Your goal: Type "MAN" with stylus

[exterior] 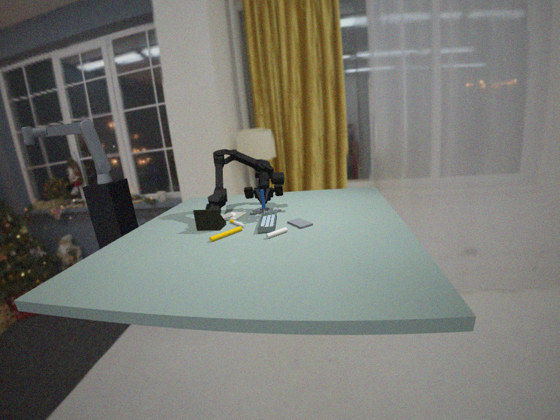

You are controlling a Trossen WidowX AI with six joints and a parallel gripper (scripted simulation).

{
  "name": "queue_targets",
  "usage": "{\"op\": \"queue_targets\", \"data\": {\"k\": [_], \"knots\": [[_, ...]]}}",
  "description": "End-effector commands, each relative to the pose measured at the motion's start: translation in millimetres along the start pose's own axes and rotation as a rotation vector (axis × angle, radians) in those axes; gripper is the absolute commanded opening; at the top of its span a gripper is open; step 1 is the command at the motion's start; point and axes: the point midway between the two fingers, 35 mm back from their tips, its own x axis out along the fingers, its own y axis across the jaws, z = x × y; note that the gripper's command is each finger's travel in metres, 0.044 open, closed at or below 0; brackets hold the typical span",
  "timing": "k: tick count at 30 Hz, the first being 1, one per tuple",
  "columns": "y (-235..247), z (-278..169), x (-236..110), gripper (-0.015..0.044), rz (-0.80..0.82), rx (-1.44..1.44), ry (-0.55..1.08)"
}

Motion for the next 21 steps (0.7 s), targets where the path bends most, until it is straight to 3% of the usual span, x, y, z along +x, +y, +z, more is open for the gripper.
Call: {"op": "queue_targets", "data": {"k": [1,21], "knots": [[0.3,2.3,2.1,0.0081,0.001,0.001,0.004],[0.4,9.9,6.6,0.0081,0.001,0.001,0.003]]}}
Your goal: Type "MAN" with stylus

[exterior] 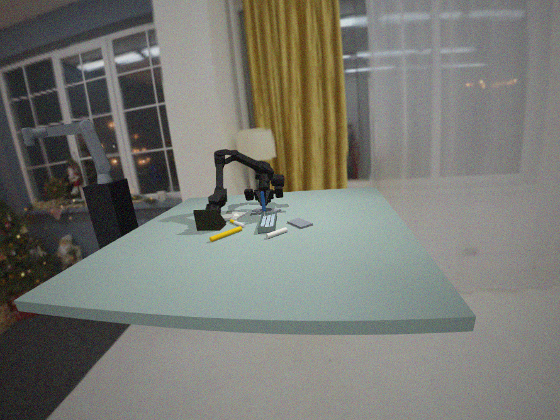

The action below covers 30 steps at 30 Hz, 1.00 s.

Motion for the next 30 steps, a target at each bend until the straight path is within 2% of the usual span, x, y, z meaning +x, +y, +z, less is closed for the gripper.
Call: {"op": "queue_targets", "data": {"k": [1,20,30], "knots": [[0,2,2,0.0081,0.0,0.001,0.004],[0,3,3,0.0081,0.0,0.001,0.004],[0,-28,-16,0.0081,0.001,0.001,0.006]]}}
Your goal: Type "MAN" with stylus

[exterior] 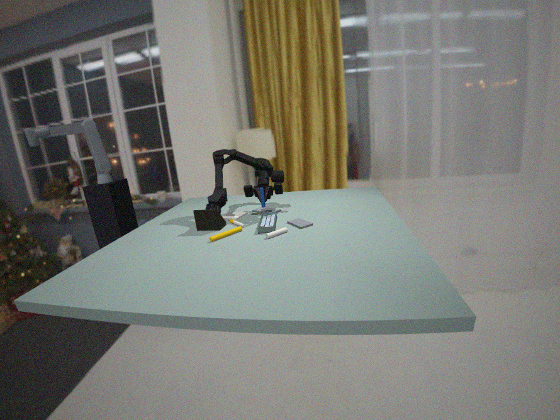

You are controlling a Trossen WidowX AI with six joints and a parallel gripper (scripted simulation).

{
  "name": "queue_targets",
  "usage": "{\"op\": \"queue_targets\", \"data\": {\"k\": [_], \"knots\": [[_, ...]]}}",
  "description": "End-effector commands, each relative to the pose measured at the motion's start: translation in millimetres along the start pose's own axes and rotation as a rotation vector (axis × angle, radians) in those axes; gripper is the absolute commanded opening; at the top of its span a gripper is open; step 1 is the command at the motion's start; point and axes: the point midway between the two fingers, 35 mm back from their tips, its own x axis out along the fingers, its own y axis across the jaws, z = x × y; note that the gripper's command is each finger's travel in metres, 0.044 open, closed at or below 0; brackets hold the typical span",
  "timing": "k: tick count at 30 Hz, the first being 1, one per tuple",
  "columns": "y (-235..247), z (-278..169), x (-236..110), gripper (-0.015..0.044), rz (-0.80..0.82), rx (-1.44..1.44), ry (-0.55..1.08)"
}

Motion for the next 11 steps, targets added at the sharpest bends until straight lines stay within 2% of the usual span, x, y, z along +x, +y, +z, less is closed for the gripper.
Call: {"op": "queue_targets", "data": {"k": [1,11], "knots": [[-0.2,-12.0,-8.5,0.0081,-0.005,-0.002,0.0],[-0.5,-9.5,-6.2,0.0081,-0.006,0.003,0.002]]}}
